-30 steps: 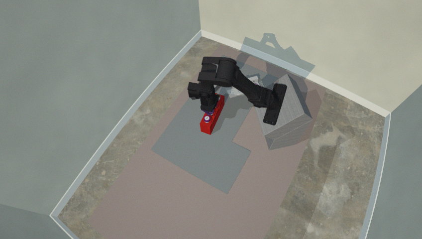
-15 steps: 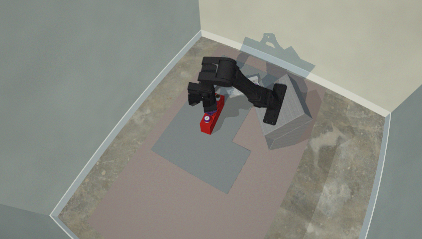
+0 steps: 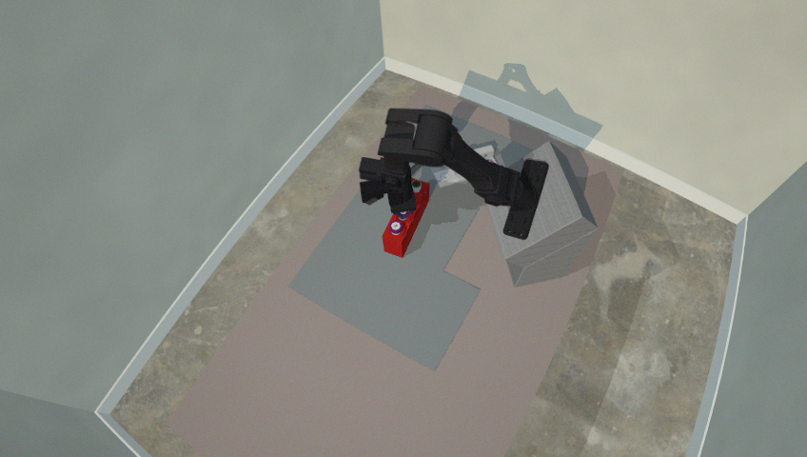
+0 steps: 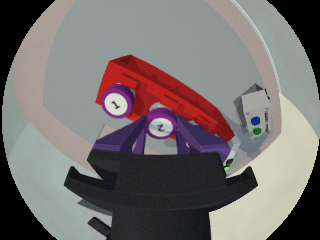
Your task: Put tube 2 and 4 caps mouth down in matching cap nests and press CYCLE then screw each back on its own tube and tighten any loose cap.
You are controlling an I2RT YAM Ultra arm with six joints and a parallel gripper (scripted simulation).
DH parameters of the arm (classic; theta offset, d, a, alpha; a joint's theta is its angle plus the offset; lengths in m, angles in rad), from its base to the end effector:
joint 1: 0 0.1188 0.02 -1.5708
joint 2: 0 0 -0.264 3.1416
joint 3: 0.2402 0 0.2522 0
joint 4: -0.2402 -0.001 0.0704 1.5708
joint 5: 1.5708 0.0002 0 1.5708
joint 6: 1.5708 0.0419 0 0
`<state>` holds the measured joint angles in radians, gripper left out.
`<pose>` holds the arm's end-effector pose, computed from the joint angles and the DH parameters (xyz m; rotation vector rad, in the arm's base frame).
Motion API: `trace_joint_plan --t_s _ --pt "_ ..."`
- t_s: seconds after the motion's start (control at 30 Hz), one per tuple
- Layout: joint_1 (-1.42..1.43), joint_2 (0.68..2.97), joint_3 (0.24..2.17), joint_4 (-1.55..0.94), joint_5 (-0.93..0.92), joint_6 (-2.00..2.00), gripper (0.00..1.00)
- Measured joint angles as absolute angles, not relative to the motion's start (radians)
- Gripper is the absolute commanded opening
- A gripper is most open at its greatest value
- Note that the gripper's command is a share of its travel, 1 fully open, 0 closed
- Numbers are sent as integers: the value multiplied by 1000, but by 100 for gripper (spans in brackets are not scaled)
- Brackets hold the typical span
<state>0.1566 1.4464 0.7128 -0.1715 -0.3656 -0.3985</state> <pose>0.2710 0.0590 0.1750 -0.8116 2.2844 0.3431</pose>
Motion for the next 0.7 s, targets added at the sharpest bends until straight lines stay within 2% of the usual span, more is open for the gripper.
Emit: trace_joint_plan --t_s 0.27,0.7 --pt "157 1446 713 -171 -366 -369 0" --pt "157 1446 713 -170 -366 -19 0"
